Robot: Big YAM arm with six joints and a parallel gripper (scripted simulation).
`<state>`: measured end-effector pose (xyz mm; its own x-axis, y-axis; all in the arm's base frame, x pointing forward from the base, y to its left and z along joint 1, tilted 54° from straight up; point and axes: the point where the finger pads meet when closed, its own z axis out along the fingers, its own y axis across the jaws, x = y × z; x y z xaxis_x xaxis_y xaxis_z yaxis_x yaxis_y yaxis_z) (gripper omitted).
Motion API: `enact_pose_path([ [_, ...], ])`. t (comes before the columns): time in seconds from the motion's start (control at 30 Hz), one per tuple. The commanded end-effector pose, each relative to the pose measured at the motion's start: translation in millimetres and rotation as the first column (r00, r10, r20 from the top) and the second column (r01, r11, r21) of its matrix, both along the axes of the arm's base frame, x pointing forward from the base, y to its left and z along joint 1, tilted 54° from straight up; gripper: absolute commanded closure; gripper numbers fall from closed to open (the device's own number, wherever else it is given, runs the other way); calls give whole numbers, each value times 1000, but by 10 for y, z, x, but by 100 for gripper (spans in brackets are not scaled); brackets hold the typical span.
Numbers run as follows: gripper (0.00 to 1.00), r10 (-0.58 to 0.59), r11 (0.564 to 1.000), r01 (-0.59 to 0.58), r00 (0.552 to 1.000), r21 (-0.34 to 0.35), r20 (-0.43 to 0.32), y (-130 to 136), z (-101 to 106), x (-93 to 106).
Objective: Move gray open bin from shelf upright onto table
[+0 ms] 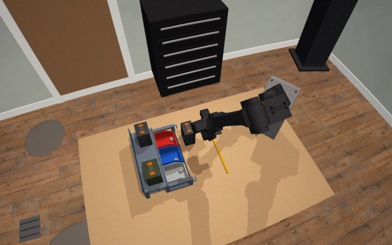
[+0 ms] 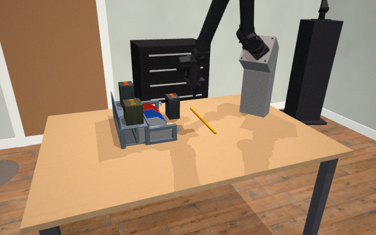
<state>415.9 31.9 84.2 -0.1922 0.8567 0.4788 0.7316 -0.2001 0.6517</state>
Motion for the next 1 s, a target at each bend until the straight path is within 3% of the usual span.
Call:
enact_pose_path([
  [0.0,100,5,1000,-5,1000,6,10,85,253,127],
  [0.23,100,5,1000,-5,1000,6,13,172,619,378],
  [0.33,100,5,1000,-5,1000,7,6,185,636,415],
  [0.77,100,5,1000,-5,1000,9,-10,326,1123,835],
  [0.97,100,5,1000,-5,1000,9,-4,358,1280,923],
])
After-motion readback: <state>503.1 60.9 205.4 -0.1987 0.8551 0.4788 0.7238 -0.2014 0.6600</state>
